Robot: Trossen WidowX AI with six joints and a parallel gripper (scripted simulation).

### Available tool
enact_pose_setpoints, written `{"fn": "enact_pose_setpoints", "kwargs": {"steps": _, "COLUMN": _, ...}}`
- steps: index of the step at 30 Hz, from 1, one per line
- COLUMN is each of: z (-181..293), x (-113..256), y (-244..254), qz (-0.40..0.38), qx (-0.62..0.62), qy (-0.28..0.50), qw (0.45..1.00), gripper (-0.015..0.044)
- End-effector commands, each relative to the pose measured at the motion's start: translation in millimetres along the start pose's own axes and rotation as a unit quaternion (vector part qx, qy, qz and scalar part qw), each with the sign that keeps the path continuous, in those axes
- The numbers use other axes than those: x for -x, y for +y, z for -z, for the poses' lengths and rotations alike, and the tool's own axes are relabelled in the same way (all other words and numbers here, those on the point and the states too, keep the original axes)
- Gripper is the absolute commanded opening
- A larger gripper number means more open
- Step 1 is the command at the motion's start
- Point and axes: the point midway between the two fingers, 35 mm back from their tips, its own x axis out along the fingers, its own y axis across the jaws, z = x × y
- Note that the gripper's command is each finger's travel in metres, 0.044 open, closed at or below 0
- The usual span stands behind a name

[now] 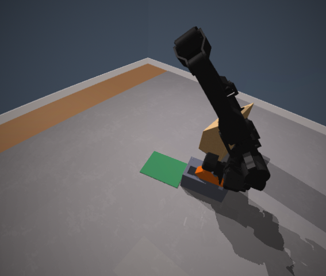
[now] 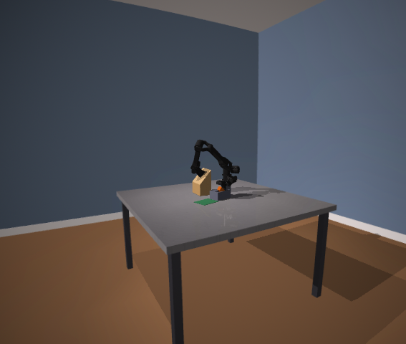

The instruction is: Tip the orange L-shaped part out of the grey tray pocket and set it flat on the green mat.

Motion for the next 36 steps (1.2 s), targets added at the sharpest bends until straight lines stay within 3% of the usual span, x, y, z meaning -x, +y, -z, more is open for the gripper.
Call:
{"fn": "enact_pose_setpoints", "kwargs": {"steps": 1, "z": -0.2, "x": 6.3, "y": 5.8, "qz": -0.001, "qx": -0.001, "qy": 0.001, "qw": 1.000, "gripper": 0.0180}}
{"fn": "enact_pose_setpoints", "kwargs": {"steps": 7, "z": -1.6, "x": 19.5, "y": 8.6, "qz": -0.001, "qx": -0.001, "qy": 0.001, "qw": 1.000, "gripper": 0.0180}}
{"fn": "enact_pose_setpoints", "kwargs": {"steps": 15, "z": -0.6, "x": 105.3, "y": -2.1, "qz": -0.002, "qx": -0.001, "qy": 0.001, "qw": 1.000, "gripper": 0.0180}}
{"fn": "enact_pose_setpoints", "kwargs": {"steps": 36, "z": -3.9, "x": 103.6, "y": -1.6, "qz": -0.002, "qx": -0.002, "qy": -0.006, "qw": 1.000, "gripper": 0.0180}}
